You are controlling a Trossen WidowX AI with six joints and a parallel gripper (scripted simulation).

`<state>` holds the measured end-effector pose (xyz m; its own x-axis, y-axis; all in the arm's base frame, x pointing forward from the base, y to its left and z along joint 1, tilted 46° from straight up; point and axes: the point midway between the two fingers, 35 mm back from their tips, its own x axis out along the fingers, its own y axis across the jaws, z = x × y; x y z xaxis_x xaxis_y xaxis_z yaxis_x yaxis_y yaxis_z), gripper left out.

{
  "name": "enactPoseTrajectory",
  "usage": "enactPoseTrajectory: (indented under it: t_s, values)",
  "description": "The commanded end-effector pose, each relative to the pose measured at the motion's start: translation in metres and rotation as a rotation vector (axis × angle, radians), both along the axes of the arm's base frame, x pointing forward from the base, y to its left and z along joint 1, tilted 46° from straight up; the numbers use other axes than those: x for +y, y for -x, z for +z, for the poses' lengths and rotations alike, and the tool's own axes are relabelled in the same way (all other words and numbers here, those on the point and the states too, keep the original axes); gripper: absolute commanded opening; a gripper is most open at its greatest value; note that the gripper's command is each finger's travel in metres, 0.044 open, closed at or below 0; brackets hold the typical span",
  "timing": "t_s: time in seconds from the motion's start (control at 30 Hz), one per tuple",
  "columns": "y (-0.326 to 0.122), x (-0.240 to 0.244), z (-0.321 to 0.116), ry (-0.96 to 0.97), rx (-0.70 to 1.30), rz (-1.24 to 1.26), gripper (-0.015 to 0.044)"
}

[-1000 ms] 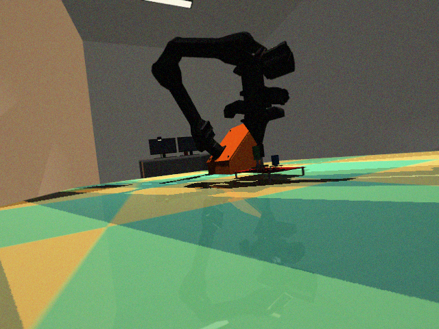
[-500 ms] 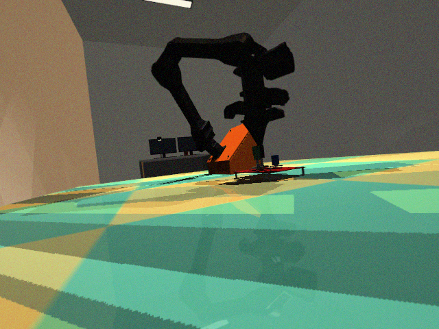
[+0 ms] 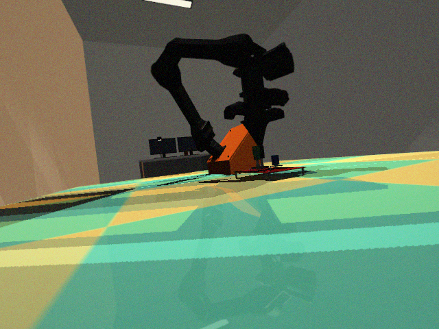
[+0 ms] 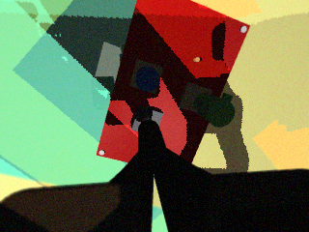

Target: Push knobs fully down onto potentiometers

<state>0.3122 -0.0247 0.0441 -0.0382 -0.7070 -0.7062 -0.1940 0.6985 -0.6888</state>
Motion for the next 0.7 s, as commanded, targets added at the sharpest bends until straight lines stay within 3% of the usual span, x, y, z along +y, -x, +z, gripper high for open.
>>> enactPoseTrajectory:
  t_s: [0.0,0.67]
  values:
    - [-0.0004,-0.0067,-0.0049,0.003,0.002,-0.009,0.0]
    - [-0.0001,-0.0108,-0.0089,0.003,0.002,-0.009,0.0]
